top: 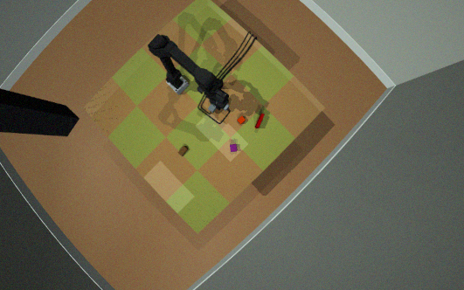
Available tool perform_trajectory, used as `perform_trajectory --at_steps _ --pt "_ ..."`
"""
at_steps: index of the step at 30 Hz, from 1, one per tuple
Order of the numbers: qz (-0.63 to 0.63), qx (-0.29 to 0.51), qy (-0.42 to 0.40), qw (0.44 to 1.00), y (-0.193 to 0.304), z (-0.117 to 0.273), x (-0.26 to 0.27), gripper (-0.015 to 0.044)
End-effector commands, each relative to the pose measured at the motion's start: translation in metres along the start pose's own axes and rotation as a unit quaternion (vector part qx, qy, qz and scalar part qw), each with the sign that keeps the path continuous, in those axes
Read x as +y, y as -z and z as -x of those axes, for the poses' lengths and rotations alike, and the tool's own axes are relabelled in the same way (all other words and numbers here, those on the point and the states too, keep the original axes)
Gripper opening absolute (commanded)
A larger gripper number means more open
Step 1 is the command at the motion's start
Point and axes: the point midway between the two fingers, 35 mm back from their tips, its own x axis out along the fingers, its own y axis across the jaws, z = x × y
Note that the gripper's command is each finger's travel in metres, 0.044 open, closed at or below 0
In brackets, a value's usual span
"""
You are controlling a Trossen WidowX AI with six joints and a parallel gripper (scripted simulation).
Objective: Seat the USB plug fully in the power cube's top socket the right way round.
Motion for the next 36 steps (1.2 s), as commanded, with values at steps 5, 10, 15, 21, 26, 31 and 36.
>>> perform_trajectory --at_steps 5,10,15,21,26,31,36 --pt "0.000 -0.001 -0.001 1.000 -0.0001 -0.0019 0.0005 0.0000" --pt "0.000 -0.001 -0.001 1.000 0.0000 -0.0025 0.0005 0.0000" --pt "0.000 -0.001 -0.001 1.000 0.0000 -0.0031 0.0005 0.0000" --pt "0.000 -0.001 -0.001 1.000 0.0001 -0.0038 0.0005 0.0000" --pt "0.000 -0.001 -0.001 1.000 0.0001 -0.0044 0.0005 0.0000" --pt "0.000 -0.001 -0.001 1.000 0.0002 -0.0050 0.0005 0.0000" --pt "0.000 -0.001 -0.001 1.000 0.0002 -0.0056 0.0005 0.0000"
